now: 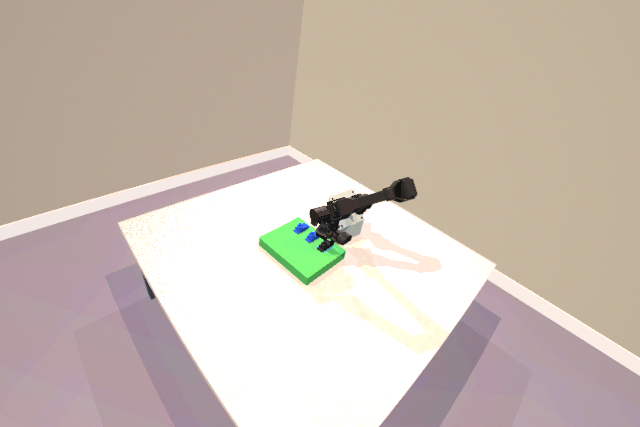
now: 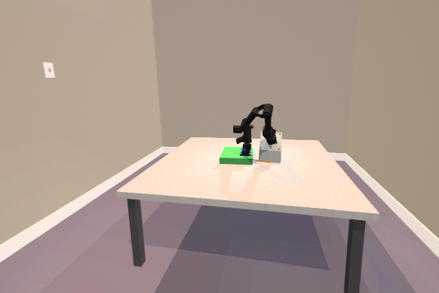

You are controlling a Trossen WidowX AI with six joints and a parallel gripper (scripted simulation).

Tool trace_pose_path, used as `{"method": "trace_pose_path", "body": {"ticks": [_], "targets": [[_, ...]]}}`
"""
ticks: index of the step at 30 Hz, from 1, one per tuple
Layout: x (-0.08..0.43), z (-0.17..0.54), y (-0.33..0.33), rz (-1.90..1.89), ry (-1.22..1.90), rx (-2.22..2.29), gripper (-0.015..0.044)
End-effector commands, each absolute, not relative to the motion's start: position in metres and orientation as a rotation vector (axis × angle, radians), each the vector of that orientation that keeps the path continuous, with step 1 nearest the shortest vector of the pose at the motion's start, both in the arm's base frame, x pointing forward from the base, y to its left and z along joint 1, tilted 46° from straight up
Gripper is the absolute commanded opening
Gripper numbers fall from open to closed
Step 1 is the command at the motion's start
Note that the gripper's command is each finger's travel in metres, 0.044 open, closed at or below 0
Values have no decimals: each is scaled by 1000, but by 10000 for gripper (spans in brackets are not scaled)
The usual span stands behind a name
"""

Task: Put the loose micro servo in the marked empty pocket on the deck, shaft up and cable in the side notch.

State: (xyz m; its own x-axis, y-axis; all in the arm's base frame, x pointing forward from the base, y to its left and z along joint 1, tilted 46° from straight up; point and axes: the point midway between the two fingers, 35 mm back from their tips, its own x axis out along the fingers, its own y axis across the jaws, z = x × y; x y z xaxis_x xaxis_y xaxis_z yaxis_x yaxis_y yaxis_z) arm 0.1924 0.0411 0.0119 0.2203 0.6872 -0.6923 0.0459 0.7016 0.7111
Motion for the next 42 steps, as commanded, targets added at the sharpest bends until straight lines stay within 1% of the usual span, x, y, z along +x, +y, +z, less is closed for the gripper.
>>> {"method": "trace_pose_path", "body": {"ticks": [1, 4, 12, 16, 20, 25, 26, 32, 42], "targets": [[192, 12, 41, 497, 1287, 697, 105], [192, 12, 41, 497, 1287, 697, 184], [182, 34, 18, 495, 1289, 696, 188], [181, 36, 17, 496, 1288, 696, 188], [195, 41, 11, 496, 1287, 700, 293], [231, 64, -14, 494, 1285, 696, 424], [238, 70, -19, 494, 1284, 696, 440], [275, 95, -47, 495, 1284, 691, 440], [260, 124, -72, 499, 1276, 691, 440]]}}
